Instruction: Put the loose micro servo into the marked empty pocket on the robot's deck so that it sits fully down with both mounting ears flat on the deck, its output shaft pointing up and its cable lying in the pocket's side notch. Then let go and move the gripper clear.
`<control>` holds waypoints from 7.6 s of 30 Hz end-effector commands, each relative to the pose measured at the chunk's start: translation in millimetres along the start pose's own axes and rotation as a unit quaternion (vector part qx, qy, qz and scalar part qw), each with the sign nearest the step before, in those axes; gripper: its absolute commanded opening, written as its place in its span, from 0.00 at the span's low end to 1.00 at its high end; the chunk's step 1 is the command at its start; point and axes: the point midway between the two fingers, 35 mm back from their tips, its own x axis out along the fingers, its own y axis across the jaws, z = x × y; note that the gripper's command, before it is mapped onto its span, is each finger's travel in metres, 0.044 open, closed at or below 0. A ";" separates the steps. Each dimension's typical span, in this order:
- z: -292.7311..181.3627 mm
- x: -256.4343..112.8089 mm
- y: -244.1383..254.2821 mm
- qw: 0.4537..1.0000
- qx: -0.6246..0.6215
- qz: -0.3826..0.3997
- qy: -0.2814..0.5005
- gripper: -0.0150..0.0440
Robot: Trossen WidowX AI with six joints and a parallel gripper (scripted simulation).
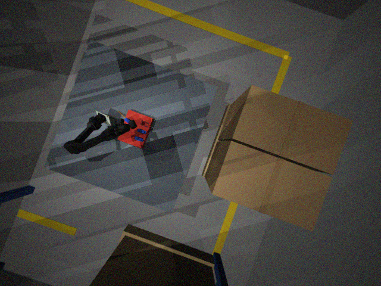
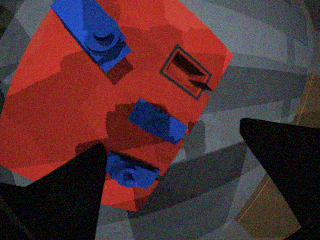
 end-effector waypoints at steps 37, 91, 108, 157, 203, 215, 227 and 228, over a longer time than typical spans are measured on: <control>99.2 37.0 43.5 0.957 -0.247 0.143 -0.046 1.00; 74.0 23.7 20.5 0.957 -0.247 0.143 -0.046 0.25; 85.5 32.8 -10.5 0.958 -0.246 0.142 -0.046 0.25; 85.9 32.9 -11.0 0.860 0.489 0.134 0.066 0.25; 79.4 35.1 -17.8 0.405 0.902 0.069 0.132 0.25; 47.3 45.5 -51.1 0.404 0.903 0.068 0.132 0.25; 16.8 55.3 -82.0 0.401 0.904 0.067 0.132 0.25; 14.4 56.1 -84.4 0.400 0.904 0.067 0.132 0.25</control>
